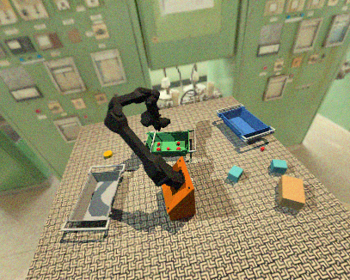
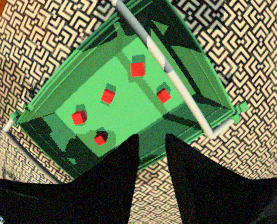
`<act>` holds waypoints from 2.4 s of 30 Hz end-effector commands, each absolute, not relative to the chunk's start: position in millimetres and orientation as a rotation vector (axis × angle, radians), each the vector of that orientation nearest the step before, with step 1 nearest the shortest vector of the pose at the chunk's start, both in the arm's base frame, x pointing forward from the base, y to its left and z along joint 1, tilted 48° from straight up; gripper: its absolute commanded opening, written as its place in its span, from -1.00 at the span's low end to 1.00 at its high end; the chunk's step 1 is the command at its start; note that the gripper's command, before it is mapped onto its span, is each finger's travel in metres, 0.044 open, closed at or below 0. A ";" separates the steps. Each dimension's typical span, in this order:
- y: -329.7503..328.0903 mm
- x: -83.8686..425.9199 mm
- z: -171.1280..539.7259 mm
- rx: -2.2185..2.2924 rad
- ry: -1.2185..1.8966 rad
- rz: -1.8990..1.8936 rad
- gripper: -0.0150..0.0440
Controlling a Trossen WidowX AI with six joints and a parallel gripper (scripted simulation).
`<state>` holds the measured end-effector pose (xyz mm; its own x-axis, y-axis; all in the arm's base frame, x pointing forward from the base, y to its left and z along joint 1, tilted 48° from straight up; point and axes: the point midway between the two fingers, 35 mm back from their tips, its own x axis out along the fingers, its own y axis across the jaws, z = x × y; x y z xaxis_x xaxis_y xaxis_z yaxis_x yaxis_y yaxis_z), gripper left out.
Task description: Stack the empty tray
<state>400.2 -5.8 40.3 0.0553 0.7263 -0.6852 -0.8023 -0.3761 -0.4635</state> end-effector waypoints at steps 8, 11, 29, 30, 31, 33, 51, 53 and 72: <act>-72.8 370.3 -51.9 -0.108 0.983 1.166 -0.19; -82.1 363.5 -67.9 0.072 1.106 1.048 -0.19; -114.6 324.2 -136.2 0.891 1.531 0.410 -0.19; -114.6 324.2 -136.2 0.891 1.531 0.410 -0.19; -114.6 324.2 -136.2 0.891 1.531 0.410 -0.19; -114.6 324.2 -136.2 0.891 1.531 0.410 -0.19; -70.2 327.4 -176.2 0.893 1.531 0.413 -0.19; -69.5 327.4 -176.8 0.893 1.531 0.413 -0.19; -71.0 336.9 -126.0 0.894 1.531 0.413 -0.19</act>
<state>328.0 -83.8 -136.9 0.0423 0.7167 -0.6961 0.3109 0.6527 0.6909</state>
